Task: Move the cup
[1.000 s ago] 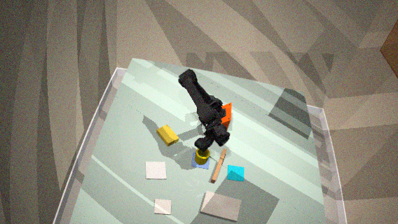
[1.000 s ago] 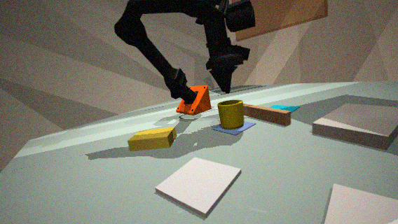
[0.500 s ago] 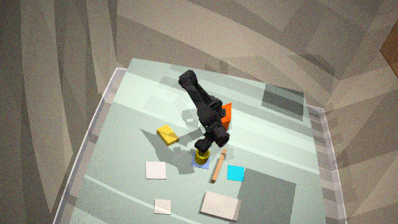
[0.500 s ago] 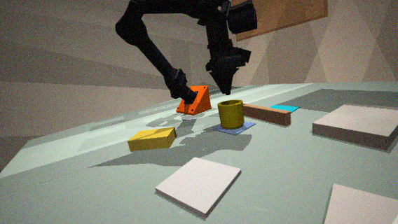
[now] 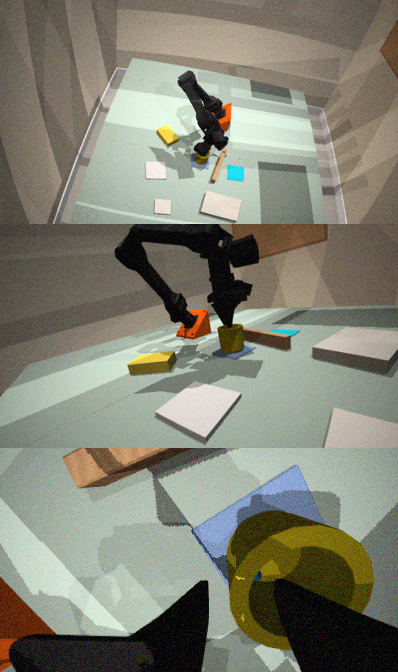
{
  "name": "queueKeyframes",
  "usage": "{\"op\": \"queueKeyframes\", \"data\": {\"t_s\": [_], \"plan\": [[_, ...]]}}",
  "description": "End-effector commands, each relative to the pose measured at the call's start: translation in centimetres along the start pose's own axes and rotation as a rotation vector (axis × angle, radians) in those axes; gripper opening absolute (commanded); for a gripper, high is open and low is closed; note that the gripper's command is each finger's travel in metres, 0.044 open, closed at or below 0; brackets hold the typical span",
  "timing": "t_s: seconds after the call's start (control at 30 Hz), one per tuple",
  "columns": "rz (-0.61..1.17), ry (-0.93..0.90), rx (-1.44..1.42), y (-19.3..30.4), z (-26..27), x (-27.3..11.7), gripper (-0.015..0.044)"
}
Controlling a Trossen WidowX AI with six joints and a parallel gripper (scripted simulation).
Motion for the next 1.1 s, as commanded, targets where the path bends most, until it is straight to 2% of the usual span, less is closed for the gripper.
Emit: {"op": "queueKeyframes", "data": {"t_s": [0.0,0.7,1.07], "plan": [[0.007,0.003,-0.005,0.0,0.1,0.8,0.0166],[0.010,0.004,-0.005,0.2,0.2,3.3,0.0166],[0.004,0.001,0.000,0.2,0.1,3.1,0.0093]]}}
Point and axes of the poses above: the point midway between the two fingers, 35 mm back from their tips, its own x axis out along the fingers, its own z axis across the jaws, y = z × x, the point moved 9 cm from there along -x, back along the fingers, and after that the axes turned 6 degrees about -x, right-handed, at the moved point
